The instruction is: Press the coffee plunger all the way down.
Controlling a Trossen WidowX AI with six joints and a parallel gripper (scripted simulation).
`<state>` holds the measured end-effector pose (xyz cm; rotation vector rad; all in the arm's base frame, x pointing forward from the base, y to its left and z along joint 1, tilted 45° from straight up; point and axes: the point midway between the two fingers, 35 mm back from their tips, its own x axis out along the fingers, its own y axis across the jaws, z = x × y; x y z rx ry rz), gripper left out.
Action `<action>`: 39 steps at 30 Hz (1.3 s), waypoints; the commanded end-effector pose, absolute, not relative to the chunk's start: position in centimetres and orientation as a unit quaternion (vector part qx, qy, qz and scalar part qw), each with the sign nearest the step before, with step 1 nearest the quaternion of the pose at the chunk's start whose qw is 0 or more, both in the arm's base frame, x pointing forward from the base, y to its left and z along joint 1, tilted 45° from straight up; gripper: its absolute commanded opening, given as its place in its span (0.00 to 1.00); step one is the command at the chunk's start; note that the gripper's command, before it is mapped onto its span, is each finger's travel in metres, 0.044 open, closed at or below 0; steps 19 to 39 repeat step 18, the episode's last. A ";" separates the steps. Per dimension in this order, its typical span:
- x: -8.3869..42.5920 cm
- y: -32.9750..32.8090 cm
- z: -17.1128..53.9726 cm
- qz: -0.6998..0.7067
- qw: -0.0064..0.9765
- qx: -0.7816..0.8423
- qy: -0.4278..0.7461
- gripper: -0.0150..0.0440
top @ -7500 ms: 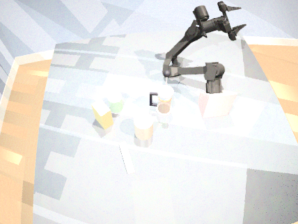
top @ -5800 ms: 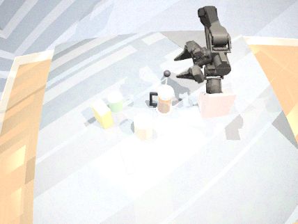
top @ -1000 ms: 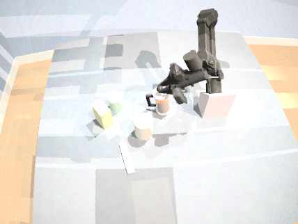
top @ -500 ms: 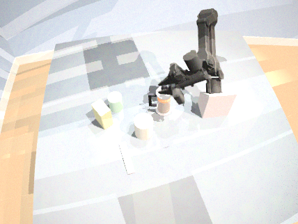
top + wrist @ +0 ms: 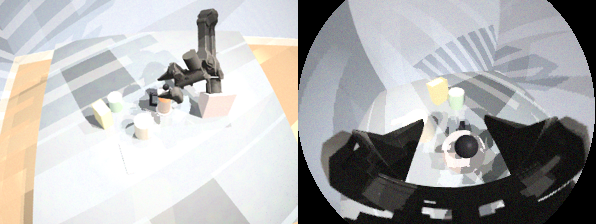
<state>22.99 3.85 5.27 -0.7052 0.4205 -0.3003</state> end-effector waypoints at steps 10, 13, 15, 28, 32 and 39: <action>23.2 7.2 5.9 -0.114 0.908 -0.340 0.219 1.00; 22.5 7.8 6.5 -0.120 0.904 -0.339 0.230 1.00; 21.9 8.1 7.2 -0.124 0.902 -0.341 0.233 1.00; 20.9 8.4 8.7 -0.132 0.900 -0.347 0.229 1.00; 20.9 8.4 8.7 -0.132 0.900 -0.347 0.229 1.00; 20.9 8.4 8.7 -0.132 0.900 -0.347 0.229 1.00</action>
